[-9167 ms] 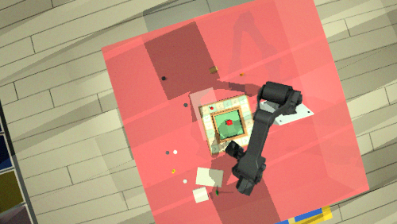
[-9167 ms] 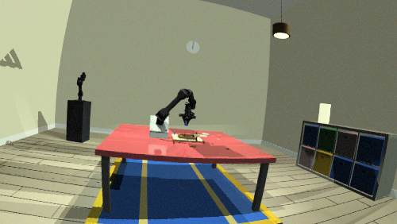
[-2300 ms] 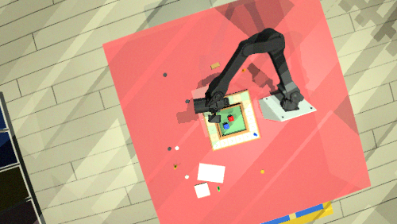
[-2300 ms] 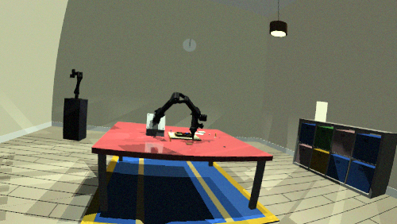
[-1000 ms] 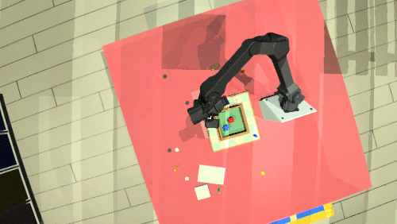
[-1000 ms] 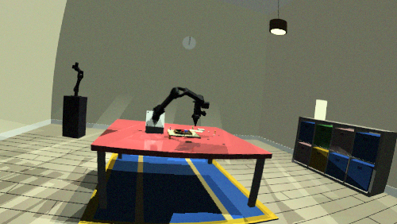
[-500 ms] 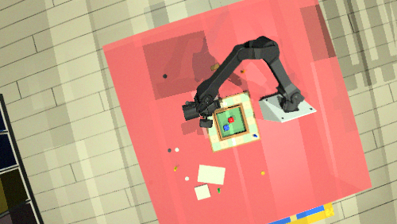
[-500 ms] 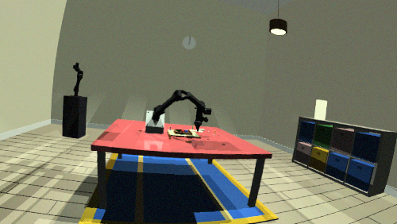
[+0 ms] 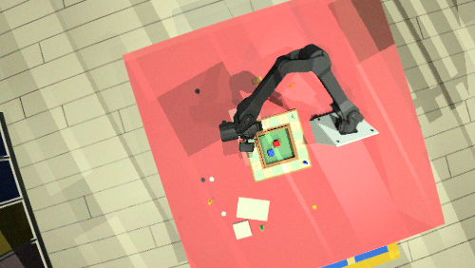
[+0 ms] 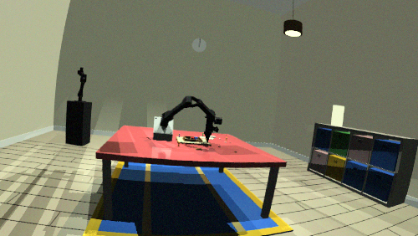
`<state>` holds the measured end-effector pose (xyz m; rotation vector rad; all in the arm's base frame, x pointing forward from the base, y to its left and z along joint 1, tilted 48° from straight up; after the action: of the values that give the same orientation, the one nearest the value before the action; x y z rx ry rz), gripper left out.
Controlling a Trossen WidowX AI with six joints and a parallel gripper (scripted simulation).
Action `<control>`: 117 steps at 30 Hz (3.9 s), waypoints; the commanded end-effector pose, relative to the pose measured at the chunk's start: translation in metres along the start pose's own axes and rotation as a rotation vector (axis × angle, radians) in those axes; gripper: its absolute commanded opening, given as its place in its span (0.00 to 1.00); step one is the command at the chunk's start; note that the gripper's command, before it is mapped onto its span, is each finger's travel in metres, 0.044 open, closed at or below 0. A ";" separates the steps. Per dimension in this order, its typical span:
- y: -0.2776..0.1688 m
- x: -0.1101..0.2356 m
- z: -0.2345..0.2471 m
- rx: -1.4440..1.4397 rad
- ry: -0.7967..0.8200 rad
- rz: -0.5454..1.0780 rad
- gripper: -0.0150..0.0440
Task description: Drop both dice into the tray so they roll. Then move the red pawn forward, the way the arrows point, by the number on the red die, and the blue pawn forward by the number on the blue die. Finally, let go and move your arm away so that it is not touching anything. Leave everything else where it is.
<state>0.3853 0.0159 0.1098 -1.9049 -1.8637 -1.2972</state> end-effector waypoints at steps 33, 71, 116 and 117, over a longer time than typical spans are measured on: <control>-0.048 0.050 0.039 0.179 0.040 0.011 0.78; -0.311 0.022 0.072 1.071 0.013 0.012 0.59; -0.309 0.051 0.078 1.073 0.023 0.011 0.25; -0.309 0.058 0.078 1.073 0.023 0.012 0.25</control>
<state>0.1418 0.1564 -0.0455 -1.2672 -1.9078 -0.1453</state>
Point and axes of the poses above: the point midway between the two fingers, 35 mm back from their tips, its own x axis back along the fingers, its own z axis across the jaws, y = z × x, the point moved 10 cm from there along x, back along the fingers, and after that the axes turned 14 degrees about -x, right-handed, at the moved point
